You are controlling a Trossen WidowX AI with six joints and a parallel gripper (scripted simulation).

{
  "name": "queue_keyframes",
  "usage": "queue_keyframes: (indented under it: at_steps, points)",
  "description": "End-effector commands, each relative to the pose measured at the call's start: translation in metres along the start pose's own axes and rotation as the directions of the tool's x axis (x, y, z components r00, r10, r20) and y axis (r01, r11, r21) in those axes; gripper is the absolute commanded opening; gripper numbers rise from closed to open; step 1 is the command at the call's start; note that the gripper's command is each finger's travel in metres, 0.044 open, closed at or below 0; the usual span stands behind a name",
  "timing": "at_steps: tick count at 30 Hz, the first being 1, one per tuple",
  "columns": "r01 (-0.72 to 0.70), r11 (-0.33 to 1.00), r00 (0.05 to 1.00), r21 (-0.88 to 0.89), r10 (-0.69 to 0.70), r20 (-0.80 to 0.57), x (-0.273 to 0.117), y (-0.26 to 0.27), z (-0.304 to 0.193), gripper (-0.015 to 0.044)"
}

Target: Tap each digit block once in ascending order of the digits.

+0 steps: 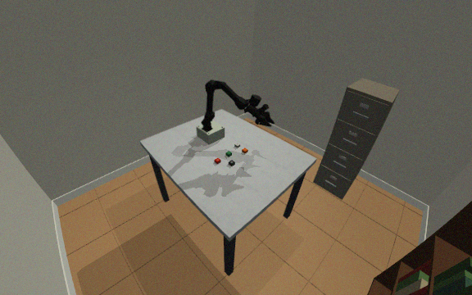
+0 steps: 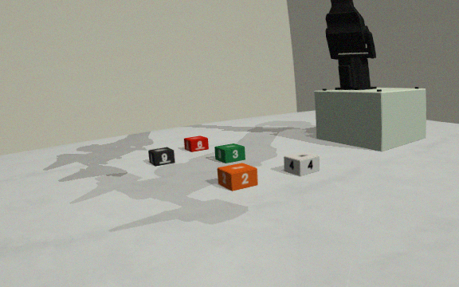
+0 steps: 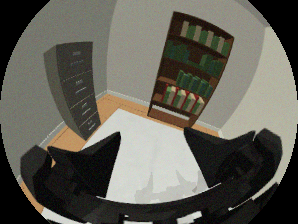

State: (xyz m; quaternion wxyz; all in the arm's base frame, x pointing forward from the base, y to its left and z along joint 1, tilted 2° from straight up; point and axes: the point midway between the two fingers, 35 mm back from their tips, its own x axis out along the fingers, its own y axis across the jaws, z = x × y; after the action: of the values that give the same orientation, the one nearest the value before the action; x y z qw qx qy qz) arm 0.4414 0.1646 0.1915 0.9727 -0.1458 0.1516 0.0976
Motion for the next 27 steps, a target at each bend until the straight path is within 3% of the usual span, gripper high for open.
queue_keyframes:
  at_steps: [1,8,15,20,27]
  points:
    - [0.053,0.998,0.975,-0.034,-0.059,-0.215,0.007,-0.059,-0.048,0.04]
    - [0.109,0.994,0.814,-0.009,-0.094,-0.573,-0.024,-0.151,-0.135,0.04]
    - [0.166,0.978,0.556,0.131,0.017,-0.831,-0.101,-0.211,-0.209,0.04]
    - [0.232,0.93,0.377,0.285,0.184,-0.908,-0.17,-0.229,-0.241,0.04]
    - [0.241,0.922,0.359,0.305,0.207,-0.91,-0.178,-0.229,-0.244,0.04]
